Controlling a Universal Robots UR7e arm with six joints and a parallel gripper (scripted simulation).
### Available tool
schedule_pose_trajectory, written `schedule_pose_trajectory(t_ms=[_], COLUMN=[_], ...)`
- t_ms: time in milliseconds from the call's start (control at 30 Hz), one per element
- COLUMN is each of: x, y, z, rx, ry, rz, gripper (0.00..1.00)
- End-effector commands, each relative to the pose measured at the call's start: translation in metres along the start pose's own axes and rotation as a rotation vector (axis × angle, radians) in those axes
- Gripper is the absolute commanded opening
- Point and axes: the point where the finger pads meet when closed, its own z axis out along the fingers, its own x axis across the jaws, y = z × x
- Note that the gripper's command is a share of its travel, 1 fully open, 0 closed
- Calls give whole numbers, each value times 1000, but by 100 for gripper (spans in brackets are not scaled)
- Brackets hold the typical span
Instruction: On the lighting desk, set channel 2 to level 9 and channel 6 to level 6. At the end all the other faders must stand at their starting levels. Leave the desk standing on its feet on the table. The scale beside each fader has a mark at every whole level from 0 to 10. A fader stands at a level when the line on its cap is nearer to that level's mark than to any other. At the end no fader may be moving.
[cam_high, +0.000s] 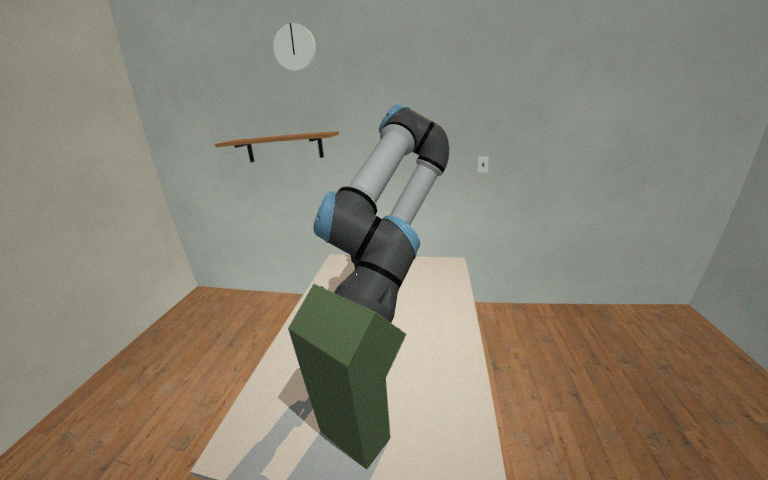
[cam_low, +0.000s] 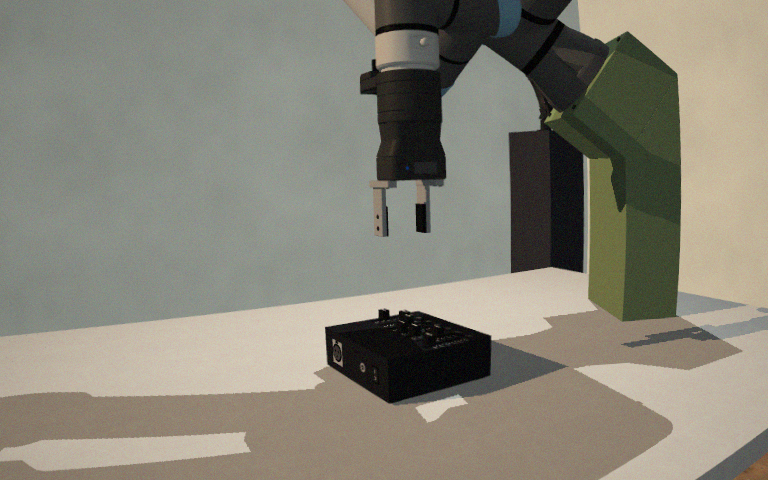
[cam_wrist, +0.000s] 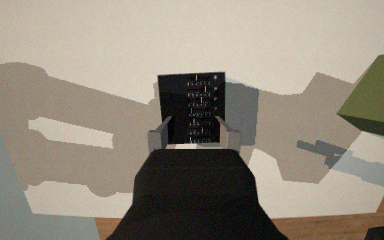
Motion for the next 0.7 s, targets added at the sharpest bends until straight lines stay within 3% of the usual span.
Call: schedule_pose_trajectory(t_ms=[0,300,667], x=[0,0,6], y=[0,0,3], z=[0,1,10], rx=[0,0,0], ry=[-1,-1,-1], rz=[0,27,200], gripper=[100,100,100])
